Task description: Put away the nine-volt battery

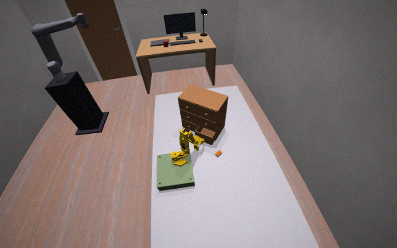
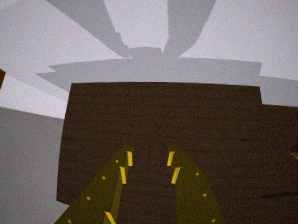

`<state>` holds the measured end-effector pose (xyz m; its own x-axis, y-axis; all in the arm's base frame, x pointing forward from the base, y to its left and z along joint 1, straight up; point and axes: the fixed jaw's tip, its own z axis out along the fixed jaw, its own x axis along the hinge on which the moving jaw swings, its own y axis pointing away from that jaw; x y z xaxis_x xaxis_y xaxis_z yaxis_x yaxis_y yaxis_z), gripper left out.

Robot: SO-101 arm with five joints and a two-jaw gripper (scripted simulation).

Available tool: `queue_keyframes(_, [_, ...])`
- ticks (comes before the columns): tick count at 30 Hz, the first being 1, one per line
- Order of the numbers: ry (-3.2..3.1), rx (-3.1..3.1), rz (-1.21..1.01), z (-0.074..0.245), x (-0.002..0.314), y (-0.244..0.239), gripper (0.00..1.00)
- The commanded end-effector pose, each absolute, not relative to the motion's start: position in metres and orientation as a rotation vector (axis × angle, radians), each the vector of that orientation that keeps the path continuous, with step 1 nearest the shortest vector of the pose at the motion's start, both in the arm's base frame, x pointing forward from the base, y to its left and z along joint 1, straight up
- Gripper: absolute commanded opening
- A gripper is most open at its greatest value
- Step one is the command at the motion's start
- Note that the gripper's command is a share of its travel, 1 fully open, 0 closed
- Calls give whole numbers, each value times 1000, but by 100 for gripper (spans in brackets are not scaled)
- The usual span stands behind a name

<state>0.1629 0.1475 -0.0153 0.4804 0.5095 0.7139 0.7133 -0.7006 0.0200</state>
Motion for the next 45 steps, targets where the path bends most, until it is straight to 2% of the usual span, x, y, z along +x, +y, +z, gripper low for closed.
queue_keyframes(1, [-1027,-2453,-1051,-15,165,147,4])
queue_keyframes(6, [-1027,-2453,-1051,-15,165,147,0])
queue_keyframes(45, [-1037,-2430,-1034,-15,171,165,0])
